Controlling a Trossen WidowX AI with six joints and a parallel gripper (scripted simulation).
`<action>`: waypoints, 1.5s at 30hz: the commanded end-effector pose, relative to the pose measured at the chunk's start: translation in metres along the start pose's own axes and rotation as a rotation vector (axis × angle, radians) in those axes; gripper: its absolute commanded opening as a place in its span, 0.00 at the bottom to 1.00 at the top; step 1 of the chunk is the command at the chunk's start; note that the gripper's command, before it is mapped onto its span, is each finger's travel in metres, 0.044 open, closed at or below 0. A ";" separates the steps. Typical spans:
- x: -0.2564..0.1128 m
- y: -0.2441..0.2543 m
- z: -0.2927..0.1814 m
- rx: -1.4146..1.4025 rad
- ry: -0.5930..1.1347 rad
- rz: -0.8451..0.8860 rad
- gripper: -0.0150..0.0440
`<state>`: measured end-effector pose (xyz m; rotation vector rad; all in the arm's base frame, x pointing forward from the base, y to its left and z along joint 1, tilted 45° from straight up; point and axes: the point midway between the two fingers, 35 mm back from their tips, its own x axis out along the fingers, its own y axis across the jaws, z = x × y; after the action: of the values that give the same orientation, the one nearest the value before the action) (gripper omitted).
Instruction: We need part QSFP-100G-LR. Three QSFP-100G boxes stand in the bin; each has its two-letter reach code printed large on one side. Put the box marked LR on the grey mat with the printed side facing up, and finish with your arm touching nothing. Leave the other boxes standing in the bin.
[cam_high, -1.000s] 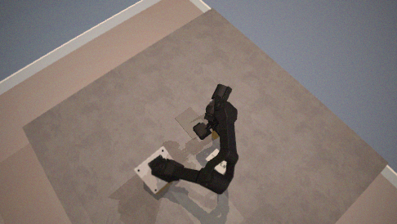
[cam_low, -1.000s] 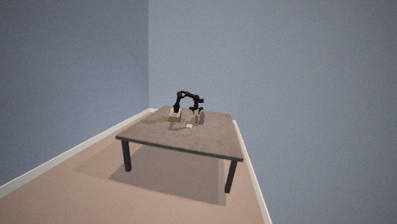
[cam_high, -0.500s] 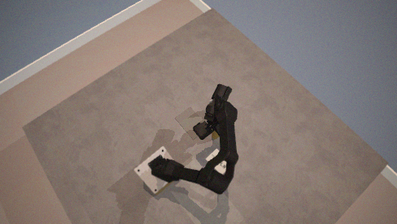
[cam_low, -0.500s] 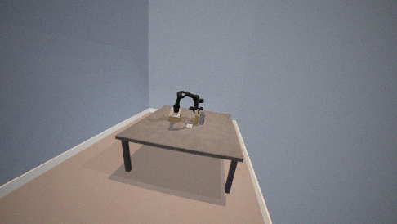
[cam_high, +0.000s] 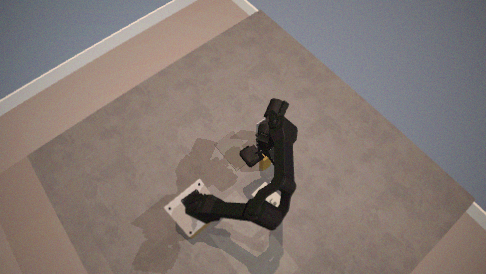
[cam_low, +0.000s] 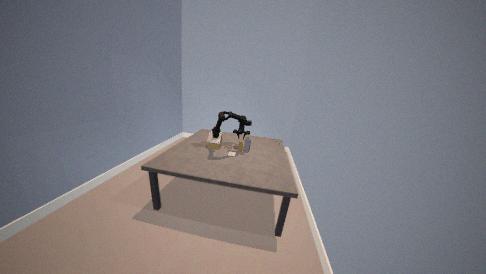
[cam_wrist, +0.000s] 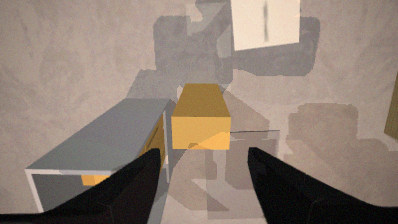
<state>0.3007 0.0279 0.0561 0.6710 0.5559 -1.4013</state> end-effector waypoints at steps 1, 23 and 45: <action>-0.001 0.003 0.000 0.009 0.003 -0.031 0.66; 0.028 0.003 0.000 0.009 0.003 -0.032 0.66; 0.036 0.002 -0.001 0.011 0.007 -0.034 0.52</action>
<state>0.3061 0.0033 0.0299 0.6780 0.5677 -1.4353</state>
